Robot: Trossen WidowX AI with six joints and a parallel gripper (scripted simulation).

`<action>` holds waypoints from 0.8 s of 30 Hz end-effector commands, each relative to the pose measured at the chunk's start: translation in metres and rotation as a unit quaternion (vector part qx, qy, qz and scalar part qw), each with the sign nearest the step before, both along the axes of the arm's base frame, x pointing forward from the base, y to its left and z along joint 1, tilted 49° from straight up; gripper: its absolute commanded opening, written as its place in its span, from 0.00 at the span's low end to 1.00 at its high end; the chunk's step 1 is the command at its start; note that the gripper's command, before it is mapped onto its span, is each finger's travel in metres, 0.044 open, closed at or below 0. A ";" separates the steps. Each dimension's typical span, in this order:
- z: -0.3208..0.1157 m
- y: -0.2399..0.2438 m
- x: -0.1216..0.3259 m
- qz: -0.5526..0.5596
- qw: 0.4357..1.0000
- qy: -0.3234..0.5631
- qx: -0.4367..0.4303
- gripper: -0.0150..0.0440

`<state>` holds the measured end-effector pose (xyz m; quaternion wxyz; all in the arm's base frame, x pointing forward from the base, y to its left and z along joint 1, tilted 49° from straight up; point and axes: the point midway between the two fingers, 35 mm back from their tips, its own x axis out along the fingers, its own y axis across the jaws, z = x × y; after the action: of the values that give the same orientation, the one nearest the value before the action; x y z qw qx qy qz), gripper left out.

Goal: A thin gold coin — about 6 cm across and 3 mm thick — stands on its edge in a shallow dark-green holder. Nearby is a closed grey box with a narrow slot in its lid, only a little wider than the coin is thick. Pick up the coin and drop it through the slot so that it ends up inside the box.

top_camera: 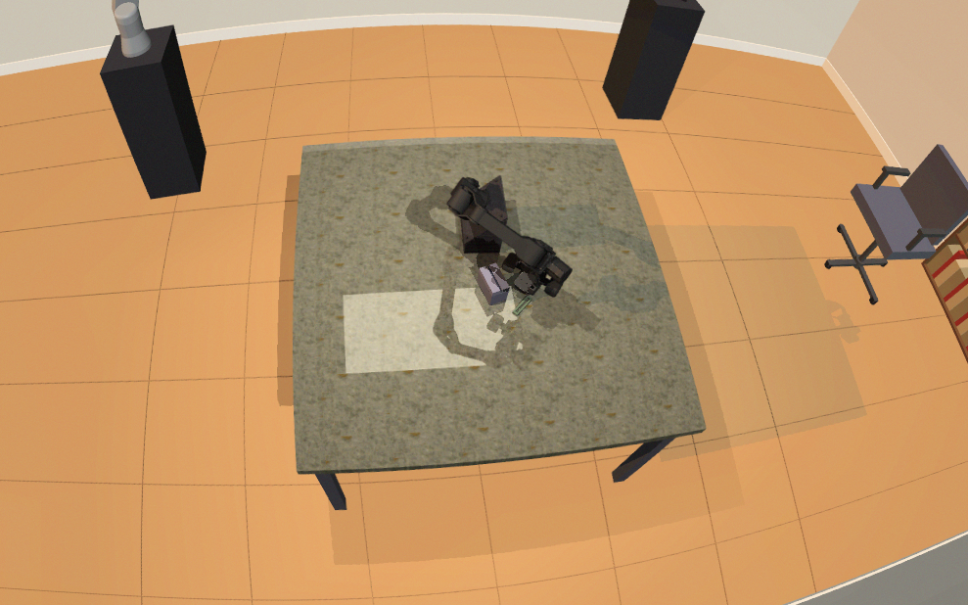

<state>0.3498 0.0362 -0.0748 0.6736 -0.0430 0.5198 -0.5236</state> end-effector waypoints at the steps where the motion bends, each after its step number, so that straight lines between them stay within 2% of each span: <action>1: 0.000 0.002 0.001 0.037 0.998 0.042 0.008 0.25; 12: -0.001 0.003 0.001 0.160 0.970 0.183 0.025 0.25; 24: -0.002 0.004 0.002 0.288 0.899 0.328 0.042 0.25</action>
<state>0.3520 0.0389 -0.0760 0.6018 -0.3077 0.6849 -0.2722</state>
